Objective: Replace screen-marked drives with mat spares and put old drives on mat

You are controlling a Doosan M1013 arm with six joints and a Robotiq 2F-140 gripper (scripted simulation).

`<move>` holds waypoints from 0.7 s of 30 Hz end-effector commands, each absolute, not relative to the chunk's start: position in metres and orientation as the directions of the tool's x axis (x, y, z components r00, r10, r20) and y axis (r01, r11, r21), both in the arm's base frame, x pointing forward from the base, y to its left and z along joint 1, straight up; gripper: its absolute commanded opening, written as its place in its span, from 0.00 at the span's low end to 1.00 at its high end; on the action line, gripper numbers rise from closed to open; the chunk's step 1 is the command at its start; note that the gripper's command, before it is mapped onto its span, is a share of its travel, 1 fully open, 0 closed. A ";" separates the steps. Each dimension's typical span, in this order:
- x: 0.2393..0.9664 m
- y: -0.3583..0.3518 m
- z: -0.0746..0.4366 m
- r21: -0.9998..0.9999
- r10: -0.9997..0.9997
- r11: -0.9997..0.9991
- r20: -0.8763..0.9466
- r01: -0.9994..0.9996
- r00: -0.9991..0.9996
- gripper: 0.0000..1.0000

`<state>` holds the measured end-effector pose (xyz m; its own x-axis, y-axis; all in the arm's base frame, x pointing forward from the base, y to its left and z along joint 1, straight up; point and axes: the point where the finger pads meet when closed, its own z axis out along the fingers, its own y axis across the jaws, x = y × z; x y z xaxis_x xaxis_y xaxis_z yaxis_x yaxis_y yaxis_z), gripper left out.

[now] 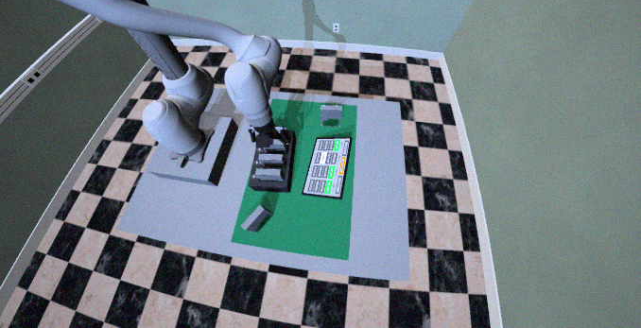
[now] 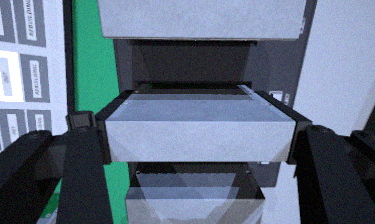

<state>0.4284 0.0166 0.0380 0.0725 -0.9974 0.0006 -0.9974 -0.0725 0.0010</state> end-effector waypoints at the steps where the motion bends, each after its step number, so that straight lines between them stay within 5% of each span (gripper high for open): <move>1: 0.429 0.017 0.038 0.000 -0.997 -0.072 0.000 -0.997 0.072 0.71; 18: 0.429 0.017 0.040 0.000 -0.997 -0.072 0.000 -0.997 0.072 0.70; 19: 0.429 0.017 0.040 0.000 -0.997 -0.072 0.000 -0.997 0.072 0.10; 21: 0.429 0.017 0.040 0.000 -0.997 -0.072 0.000 -0.997 0.072 0.10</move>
